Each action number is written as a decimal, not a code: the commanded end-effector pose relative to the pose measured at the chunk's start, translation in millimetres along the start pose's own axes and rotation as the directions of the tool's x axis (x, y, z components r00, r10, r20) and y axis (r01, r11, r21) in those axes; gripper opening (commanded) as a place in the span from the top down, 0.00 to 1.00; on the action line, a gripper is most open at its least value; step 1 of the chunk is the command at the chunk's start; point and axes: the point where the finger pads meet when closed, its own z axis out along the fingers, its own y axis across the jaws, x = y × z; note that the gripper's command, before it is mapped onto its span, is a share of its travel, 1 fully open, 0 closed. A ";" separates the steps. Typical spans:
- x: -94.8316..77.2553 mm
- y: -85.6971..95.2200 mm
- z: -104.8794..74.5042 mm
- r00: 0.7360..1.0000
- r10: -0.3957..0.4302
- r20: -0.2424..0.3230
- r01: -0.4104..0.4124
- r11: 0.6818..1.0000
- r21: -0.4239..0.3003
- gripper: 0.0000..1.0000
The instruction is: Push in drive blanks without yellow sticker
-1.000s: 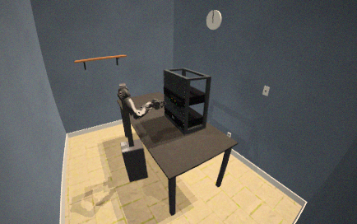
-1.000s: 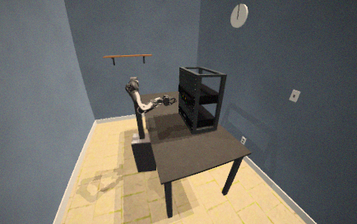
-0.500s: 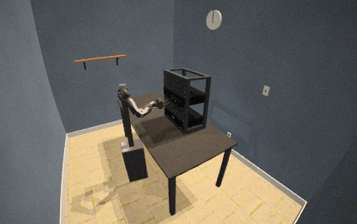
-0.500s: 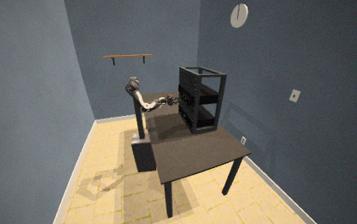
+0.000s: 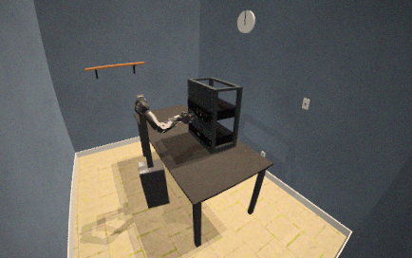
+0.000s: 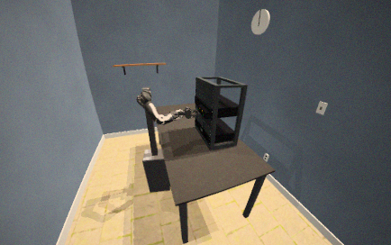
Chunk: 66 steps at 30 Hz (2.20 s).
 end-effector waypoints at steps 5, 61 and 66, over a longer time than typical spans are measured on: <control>0.7 2.7 0.3 1.000 0.003 -0.003 -0.003 1.000 -0.009 1.00; 2.9 3.3 20.3 1.000 0.003 -0.003 -0.003 1.000 -0.008 1.00; 2.9 3.3 20.3 1.000 0.003 -0.003 -0.003 1.000 -0.008 1.00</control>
